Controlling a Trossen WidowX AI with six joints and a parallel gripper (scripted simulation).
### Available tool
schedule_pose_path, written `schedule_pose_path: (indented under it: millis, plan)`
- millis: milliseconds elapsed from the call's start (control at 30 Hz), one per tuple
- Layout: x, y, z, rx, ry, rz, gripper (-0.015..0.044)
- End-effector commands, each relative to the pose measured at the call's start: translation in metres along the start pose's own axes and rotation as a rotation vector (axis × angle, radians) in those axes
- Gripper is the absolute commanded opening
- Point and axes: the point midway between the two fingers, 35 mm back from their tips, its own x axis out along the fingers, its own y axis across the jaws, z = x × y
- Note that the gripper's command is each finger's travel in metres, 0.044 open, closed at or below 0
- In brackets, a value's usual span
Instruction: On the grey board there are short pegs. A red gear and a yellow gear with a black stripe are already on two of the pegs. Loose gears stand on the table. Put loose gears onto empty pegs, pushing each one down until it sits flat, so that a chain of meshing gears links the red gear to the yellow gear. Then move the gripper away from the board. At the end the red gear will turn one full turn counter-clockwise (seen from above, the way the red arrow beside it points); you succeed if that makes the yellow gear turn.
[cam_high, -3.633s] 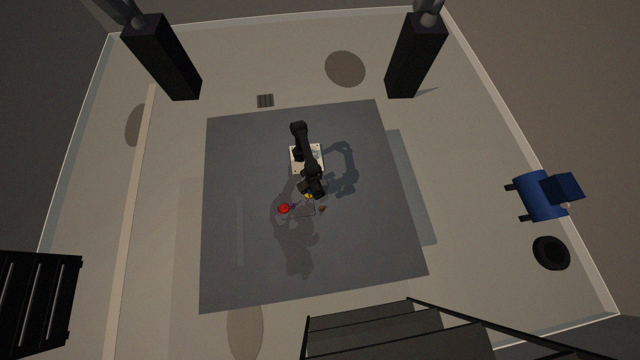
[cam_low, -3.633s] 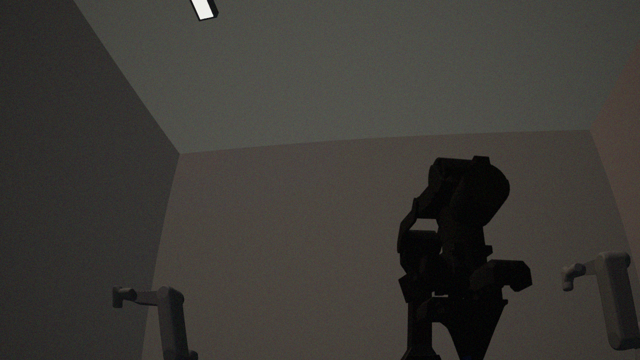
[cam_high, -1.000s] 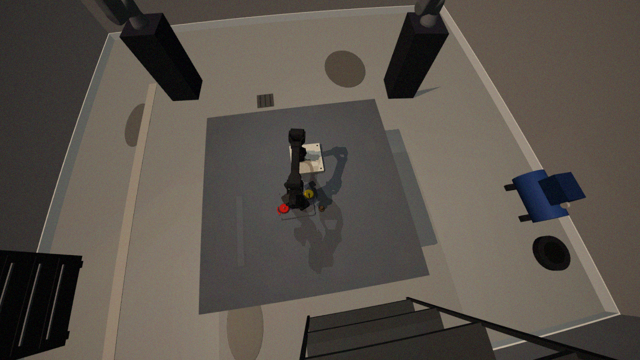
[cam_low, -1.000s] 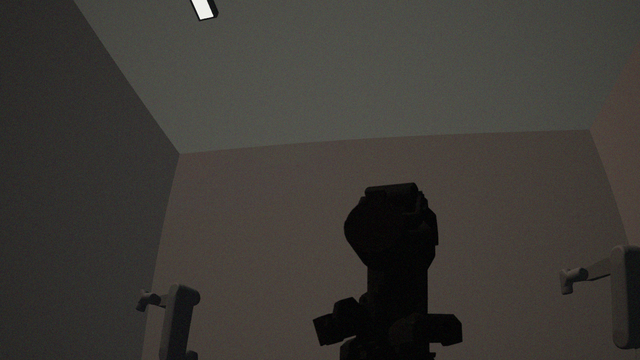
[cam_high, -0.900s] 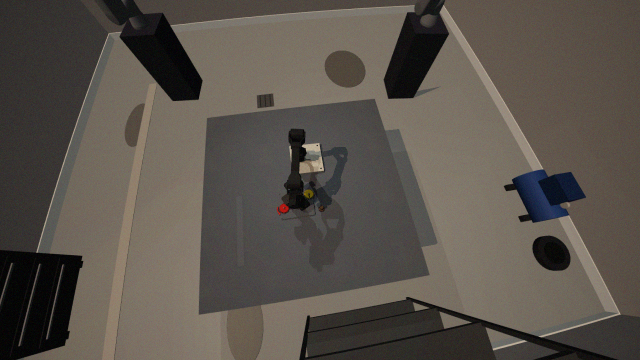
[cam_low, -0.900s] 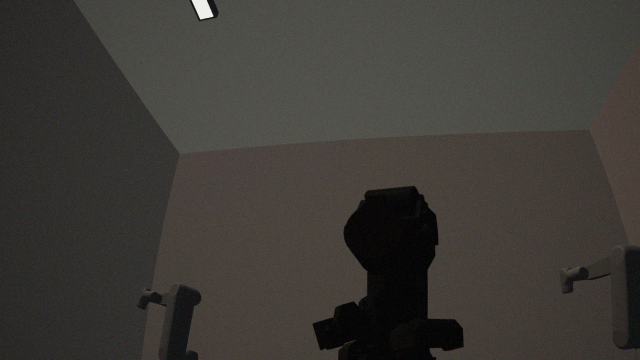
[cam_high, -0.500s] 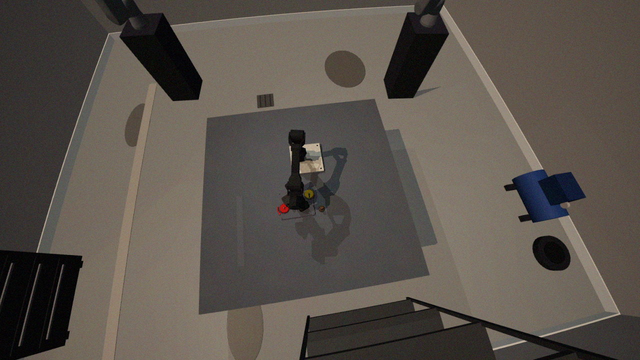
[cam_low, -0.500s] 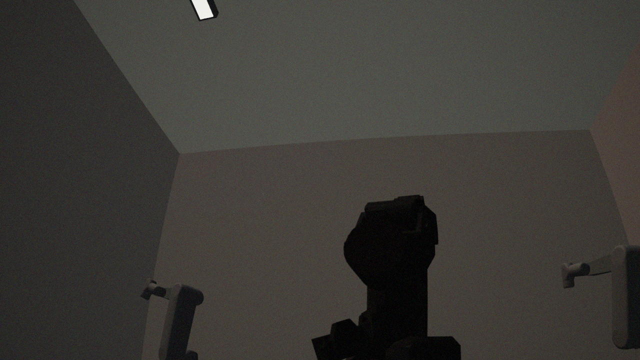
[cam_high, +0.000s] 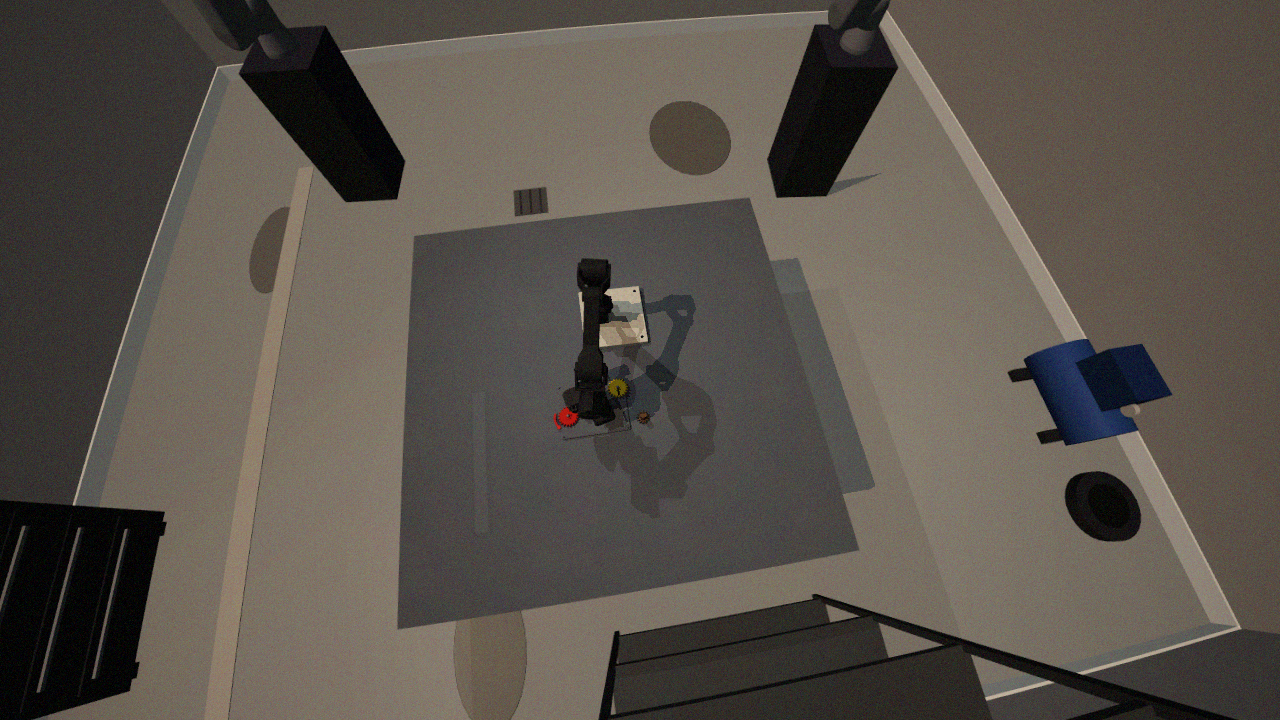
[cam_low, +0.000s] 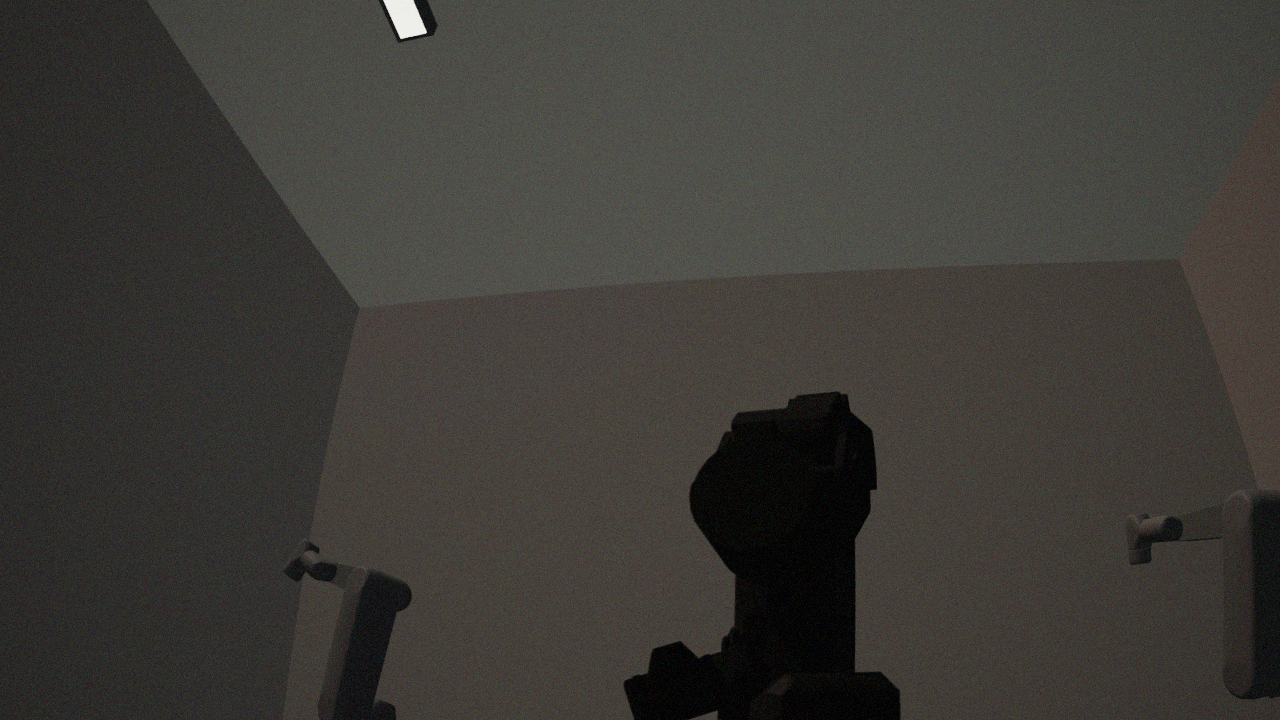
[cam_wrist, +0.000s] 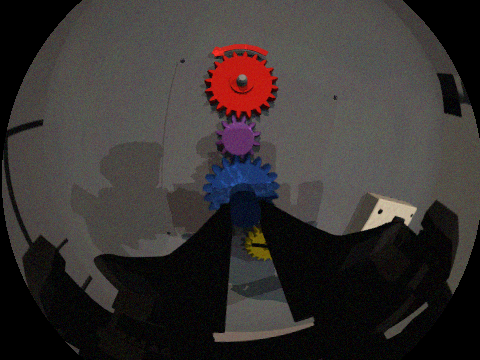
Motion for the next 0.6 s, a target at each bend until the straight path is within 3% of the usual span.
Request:
schedule_pose_path:
  millis: [0, 567]
  plan:
    - [0.008, -0.006, -0.002, 0.014, 0.018, -0.036, 0.0000]
    - [-0.001, -0.008, -0.002, -0.255, 0.023, -0.033, 0.0000]
